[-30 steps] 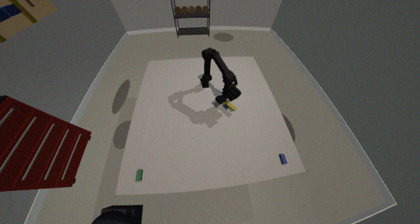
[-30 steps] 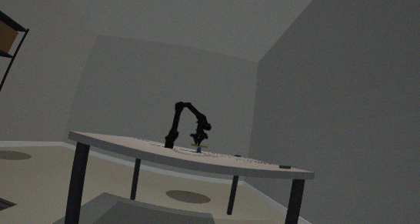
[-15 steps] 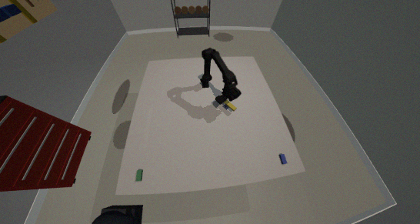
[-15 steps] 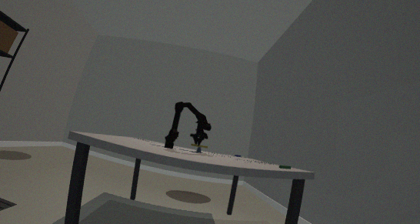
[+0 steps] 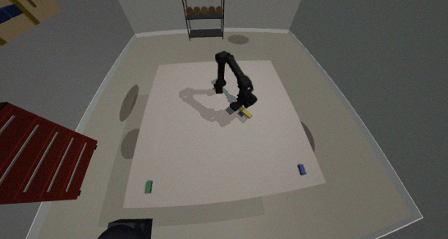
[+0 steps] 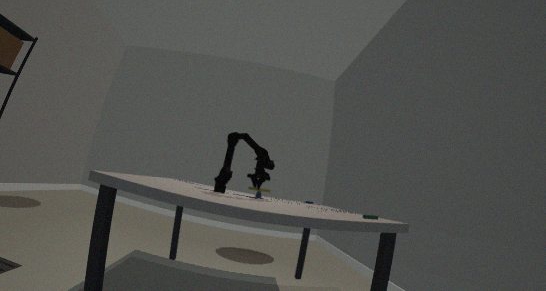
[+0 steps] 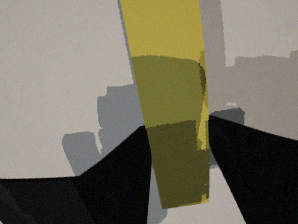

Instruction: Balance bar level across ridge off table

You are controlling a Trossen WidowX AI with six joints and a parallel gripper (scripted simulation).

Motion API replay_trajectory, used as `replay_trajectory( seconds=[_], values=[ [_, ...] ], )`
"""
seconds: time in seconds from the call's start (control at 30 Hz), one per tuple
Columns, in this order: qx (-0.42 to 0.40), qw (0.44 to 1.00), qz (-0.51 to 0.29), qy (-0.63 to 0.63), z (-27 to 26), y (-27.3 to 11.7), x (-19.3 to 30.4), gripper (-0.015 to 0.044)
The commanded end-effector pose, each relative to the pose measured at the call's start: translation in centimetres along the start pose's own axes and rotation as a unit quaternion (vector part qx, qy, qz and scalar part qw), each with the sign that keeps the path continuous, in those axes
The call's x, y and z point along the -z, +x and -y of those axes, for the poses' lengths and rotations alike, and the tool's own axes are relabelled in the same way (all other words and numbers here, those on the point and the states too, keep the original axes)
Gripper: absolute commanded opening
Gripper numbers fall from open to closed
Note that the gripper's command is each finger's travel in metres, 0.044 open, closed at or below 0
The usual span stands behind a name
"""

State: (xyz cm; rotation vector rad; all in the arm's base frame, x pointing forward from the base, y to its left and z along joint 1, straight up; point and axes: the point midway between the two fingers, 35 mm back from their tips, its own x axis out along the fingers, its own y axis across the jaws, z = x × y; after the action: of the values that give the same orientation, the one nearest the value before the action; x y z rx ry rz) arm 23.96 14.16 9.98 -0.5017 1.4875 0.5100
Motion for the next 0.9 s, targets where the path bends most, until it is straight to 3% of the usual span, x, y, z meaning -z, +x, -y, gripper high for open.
replay_trajectory(
  seconds=[0.0, 0.43, 0.63, 0.87],
  values=[
    [0.0, 1.0, 0.0, 0.0, 0.0, 0.01, 0.01, 0.0],
    [0.0, 1.0, 0.0, 0.0, 0.0, 0.01, 0.01, 0.0],
    [0.0, 1.0, 0.0, 0.0, 0.0, 0.01, 0.01, 0.0157],
    [0.0, 1.0, 0.0, 0.0, 0.0, 0.01, 0.01, 0.0167]
  ],
)
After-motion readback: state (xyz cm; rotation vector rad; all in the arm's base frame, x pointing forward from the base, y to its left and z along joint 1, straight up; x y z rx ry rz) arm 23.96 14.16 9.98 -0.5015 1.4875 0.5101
